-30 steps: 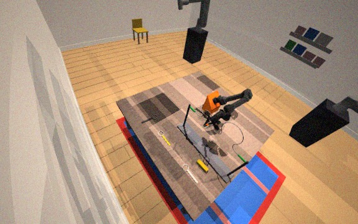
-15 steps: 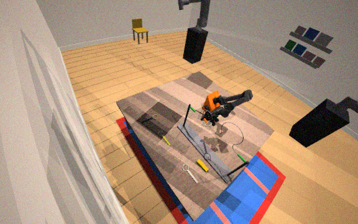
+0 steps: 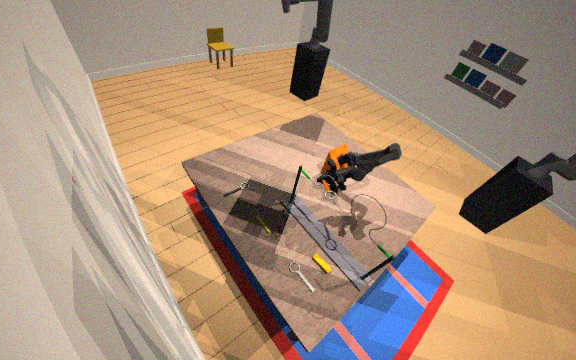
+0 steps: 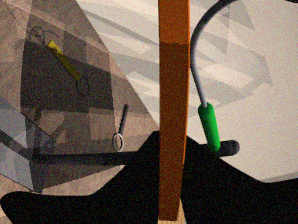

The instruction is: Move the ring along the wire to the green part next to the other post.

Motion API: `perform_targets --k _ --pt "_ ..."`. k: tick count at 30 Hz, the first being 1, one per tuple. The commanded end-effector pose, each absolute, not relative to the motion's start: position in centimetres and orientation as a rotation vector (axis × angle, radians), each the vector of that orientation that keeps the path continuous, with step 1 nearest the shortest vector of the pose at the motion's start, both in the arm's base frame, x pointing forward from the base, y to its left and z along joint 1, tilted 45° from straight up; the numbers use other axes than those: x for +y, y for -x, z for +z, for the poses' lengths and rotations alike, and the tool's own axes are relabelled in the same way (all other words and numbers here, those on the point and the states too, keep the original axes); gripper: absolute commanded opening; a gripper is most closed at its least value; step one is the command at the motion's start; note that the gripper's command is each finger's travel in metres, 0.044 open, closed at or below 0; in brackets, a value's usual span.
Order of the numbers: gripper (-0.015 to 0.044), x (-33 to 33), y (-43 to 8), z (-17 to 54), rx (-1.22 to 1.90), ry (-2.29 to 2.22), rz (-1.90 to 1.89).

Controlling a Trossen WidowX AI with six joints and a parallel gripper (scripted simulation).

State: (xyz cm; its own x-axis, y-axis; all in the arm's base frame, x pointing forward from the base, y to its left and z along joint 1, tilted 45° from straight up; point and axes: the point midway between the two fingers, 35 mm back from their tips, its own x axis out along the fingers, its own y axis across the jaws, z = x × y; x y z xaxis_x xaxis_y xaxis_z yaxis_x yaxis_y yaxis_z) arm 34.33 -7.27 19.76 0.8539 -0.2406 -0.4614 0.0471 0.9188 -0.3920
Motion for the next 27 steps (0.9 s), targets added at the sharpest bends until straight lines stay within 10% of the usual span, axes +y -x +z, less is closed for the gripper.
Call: perform_targets --k 1,27 --pt "-0.015 -8.5 -34.0 21.0 0.523 0.471 -0.186" --pt "-0.015 -12.6 -33.2 25.1 0.553 0.826 -0.282"
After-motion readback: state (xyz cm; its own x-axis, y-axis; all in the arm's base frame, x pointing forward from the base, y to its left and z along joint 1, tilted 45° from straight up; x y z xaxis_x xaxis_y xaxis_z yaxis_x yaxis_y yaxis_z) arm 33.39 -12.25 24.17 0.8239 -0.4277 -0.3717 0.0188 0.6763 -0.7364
